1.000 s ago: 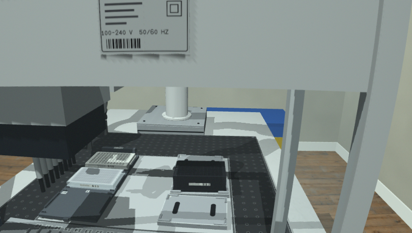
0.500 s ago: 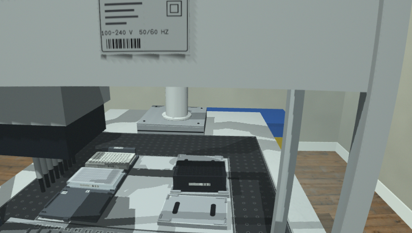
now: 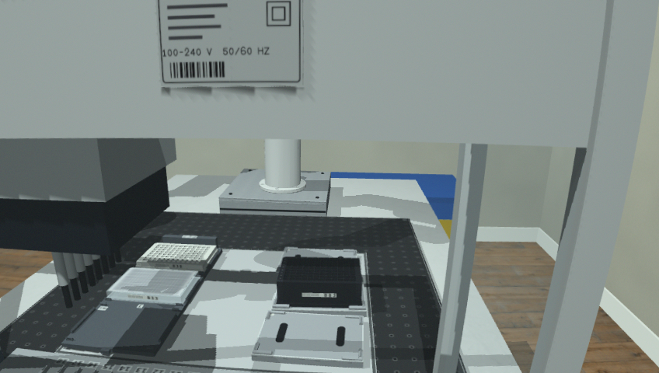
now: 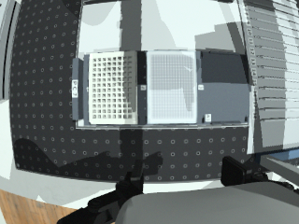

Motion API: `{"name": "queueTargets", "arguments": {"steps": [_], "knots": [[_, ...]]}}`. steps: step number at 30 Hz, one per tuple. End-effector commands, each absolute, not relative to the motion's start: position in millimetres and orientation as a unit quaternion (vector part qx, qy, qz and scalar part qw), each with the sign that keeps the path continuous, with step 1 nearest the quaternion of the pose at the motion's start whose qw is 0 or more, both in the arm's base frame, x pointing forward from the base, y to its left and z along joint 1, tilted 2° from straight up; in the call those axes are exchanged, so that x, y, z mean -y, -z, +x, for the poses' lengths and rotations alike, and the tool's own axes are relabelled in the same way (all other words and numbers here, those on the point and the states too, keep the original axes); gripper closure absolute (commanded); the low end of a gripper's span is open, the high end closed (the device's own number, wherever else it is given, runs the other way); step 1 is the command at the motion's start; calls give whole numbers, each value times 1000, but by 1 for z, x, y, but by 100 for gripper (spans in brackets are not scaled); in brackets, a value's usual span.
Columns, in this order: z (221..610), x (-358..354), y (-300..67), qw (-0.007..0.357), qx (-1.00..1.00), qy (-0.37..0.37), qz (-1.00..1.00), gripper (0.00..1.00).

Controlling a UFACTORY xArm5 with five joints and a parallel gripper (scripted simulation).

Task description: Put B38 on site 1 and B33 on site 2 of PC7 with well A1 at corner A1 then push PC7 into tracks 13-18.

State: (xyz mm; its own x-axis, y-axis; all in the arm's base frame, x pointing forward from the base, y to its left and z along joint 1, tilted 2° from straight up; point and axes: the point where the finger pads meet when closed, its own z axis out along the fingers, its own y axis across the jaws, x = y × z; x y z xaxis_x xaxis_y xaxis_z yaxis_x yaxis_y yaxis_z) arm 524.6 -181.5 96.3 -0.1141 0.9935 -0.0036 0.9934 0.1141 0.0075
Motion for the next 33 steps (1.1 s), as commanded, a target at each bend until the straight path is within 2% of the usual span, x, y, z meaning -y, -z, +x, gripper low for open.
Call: {"name": "queueTargets", "arguments": {"steps": [1, 33], "knots": [[526, 182, -98, 1, -746, -14, 666, 0], [527, 182, -56, 1, -746, -14, 666, 0]]}}
